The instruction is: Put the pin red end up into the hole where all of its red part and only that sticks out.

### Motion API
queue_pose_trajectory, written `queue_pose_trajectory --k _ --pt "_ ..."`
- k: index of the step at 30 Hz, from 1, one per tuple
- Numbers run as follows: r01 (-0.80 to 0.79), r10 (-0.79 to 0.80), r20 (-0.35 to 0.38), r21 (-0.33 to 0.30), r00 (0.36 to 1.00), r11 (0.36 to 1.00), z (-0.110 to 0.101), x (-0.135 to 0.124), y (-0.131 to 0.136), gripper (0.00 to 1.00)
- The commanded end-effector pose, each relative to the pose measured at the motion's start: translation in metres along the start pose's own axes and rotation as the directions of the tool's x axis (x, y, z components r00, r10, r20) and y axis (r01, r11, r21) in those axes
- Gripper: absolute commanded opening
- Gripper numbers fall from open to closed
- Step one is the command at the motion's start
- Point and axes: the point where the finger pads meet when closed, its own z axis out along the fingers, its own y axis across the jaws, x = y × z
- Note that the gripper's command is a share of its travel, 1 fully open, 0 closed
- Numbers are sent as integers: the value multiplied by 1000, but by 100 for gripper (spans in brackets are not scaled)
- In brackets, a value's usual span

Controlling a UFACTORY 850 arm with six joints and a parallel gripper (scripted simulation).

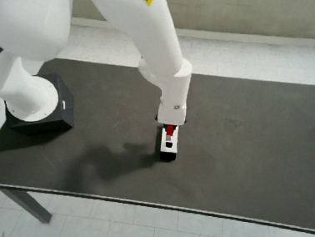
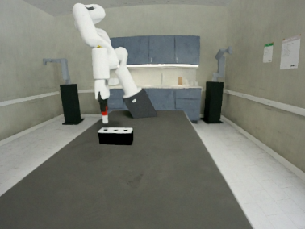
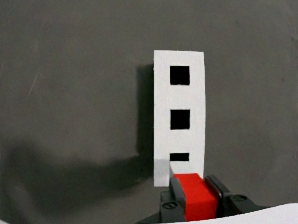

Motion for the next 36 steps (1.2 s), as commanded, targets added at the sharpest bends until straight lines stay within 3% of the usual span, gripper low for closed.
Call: queue_pose_trajectory --k 1,4,5,36 --pt "-4 4 8 -14 1000 1000 12 0 6 0" --pt "-4 4 8 -14 1000 1000 12 0 6 0" --pt "-5 5 9 -13 1000 1000 32 0 7 0" --pt "-5 5 9 -13 1000 1000 32 0 7 0"
